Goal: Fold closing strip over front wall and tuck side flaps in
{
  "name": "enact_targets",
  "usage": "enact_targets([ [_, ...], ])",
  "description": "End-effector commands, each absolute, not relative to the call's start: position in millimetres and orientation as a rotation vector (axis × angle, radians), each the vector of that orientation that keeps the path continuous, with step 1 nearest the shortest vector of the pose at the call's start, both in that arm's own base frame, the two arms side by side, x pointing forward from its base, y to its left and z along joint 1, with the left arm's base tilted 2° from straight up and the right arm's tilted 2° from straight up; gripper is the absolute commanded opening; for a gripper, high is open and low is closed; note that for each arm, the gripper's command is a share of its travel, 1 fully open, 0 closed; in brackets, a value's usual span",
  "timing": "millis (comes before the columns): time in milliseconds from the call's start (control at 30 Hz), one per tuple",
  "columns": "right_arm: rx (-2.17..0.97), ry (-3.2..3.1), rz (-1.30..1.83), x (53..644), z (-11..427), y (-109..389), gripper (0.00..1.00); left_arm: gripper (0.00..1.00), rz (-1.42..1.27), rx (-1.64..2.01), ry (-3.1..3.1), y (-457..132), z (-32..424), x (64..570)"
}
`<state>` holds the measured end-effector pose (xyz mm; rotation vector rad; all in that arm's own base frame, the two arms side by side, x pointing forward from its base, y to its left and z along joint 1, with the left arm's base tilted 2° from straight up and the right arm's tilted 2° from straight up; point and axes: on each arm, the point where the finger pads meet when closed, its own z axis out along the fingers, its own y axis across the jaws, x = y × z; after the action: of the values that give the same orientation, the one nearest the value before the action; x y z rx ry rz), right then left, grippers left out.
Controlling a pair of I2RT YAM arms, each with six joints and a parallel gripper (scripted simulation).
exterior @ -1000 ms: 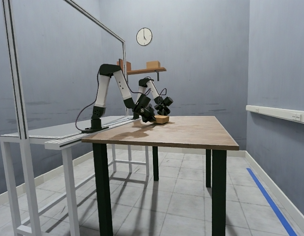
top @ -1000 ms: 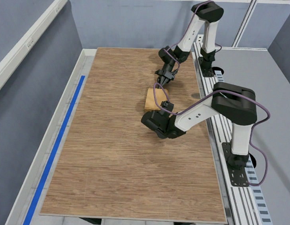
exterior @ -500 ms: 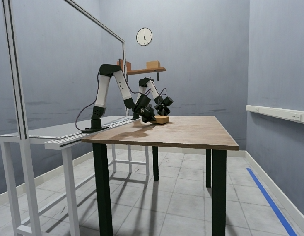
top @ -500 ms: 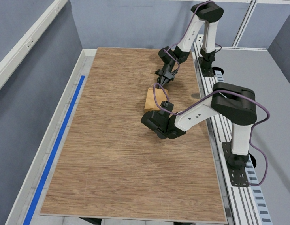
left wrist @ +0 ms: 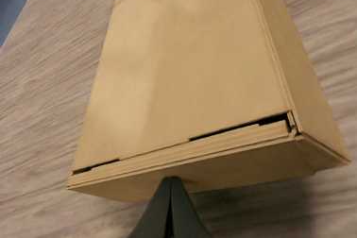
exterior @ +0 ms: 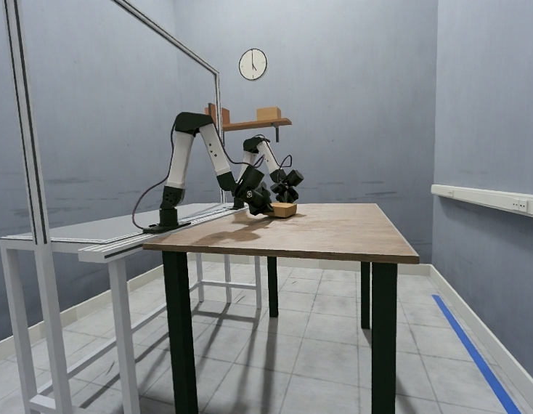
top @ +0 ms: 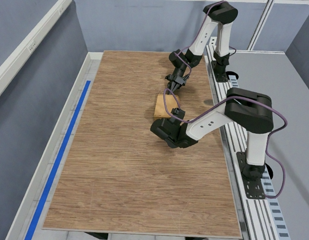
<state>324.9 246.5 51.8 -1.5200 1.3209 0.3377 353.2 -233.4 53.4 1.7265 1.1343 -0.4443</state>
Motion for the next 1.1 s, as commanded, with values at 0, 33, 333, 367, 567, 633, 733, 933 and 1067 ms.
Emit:
enact_targets([
  [0,-1.534,1.287,0.368,316.8,49.6,254.9,0.01,0.01,-0.493,1.74,1.086,-245.9,48.5,342.5],
  [33,-1.535,1.287,0.368,316.6,49.1,254.8,0.01,0.01,-0.494,1.74,1.087,-245.8,48.0,342.2],
  [333,-1.534,1.285,0.367,317.1,49.0,255.0,0.01,0.01,-0.496,1.74,1.089,-245.6,46.0,341.7],
  [367,-1.534,1.285,0.367,317.1,49.0,255.0,0.01,0.01,-0.496,1.74,1.089,-245.6,46.0,341.7],
  [567,-1.532,1.282,0.365,318.1,48.9,255.5,0.01,0.01,-0.483,1.738,1.076,-247.0,49.8,346.6],
  [633,-1.533,1.283,0.366,317.4,48.2,255.2,0.01,0.01,-0.485,1.738,1.078,-246.8,48.9,345.9],
  [733,-1.534,1.287,0.368,316.5,46.4,254.8,0.01,0.01,-0.488,1.739,1.081,-246.5,47.3,344.8],
  [933,-1.533,1.284,0.366,317.6,46.8,255.3,0.01,0.01,-0.491,1.74,1.085,-246.0,45.1,343.3],
  [1067,-1.534,1.288,0.369,316.3,44.7,254.8,0.01,0.01,-0.496,1.741,1.089,-245.5,42.6,341.6],
])
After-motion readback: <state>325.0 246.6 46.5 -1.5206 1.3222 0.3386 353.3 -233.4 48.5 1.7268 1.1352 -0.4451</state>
